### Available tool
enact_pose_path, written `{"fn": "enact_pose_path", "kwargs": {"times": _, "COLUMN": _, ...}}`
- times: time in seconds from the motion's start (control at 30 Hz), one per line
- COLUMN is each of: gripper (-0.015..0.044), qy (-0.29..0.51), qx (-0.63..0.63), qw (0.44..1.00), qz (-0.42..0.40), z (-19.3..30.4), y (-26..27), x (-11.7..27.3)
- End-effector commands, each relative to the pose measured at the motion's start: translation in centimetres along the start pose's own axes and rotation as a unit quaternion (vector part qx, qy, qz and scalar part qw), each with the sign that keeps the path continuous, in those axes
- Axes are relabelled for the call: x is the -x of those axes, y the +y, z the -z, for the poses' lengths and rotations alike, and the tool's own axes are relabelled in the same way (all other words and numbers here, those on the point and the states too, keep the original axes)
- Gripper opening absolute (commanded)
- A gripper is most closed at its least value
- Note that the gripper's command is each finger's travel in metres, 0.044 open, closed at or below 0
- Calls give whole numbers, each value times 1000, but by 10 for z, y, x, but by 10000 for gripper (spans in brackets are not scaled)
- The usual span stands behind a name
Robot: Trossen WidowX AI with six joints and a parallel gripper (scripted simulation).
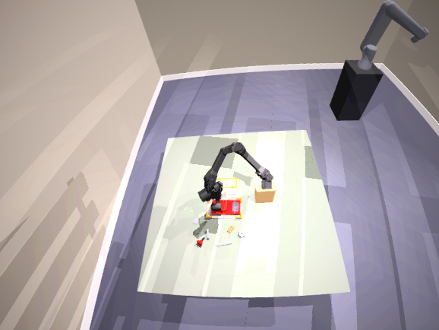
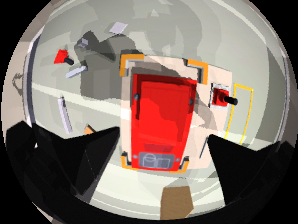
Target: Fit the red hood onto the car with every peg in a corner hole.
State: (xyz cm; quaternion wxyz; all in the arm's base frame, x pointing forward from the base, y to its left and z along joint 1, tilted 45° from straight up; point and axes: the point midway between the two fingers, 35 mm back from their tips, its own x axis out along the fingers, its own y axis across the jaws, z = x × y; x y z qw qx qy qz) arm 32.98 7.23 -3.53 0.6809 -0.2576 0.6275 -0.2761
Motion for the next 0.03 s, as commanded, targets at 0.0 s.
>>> {"fn": "enact_pose_path", "kwargs": {"times": 0.0, "gripper": 440, "qy": 2, "qx": -2, "qw": 1000, "qz": 0, "z": 1, "y": 0, "x": 0}}
